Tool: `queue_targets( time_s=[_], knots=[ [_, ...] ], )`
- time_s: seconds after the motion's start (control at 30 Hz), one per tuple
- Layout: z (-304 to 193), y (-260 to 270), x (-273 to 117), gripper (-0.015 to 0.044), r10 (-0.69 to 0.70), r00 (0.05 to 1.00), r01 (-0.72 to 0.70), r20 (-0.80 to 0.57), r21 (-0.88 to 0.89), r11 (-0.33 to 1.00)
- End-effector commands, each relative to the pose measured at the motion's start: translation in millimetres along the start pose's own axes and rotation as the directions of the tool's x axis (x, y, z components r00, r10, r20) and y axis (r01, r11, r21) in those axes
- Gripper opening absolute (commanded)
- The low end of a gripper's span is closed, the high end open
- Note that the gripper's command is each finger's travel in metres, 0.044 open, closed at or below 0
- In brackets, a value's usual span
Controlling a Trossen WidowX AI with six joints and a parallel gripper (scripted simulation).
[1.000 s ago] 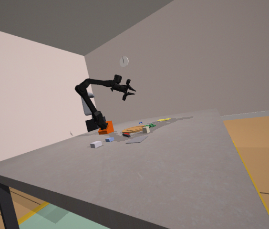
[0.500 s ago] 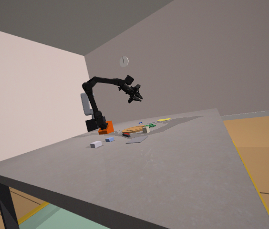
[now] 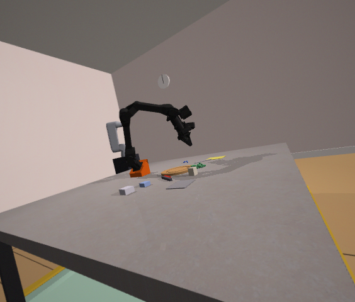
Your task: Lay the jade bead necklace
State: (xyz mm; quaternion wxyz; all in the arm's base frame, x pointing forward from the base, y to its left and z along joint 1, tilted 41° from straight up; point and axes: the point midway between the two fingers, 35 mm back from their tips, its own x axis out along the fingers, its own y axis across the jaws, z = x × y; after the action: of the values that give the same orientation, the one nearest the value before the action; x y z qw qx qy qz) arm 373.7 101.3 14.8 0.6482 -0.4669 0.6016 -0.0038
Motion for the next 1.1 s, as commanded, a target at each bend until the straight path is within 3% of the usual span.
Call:
queue_targets(
  time_s=[0.0,0.33,1.07],
  knots=[
    [-9.3,-16.2,18.6,0.0120,0.032,0.996,-0.018,-0.086,0.156,0.988],
    [-49.2,-48.6,67.1,0.0120,0.133,0.941,0.041,-0.312,0.494,0.869],
    [-56.2,-46.6,88.2,0.0120,0.132,0.940,0.044,-0.314,0.498,0.866]
  ],
)
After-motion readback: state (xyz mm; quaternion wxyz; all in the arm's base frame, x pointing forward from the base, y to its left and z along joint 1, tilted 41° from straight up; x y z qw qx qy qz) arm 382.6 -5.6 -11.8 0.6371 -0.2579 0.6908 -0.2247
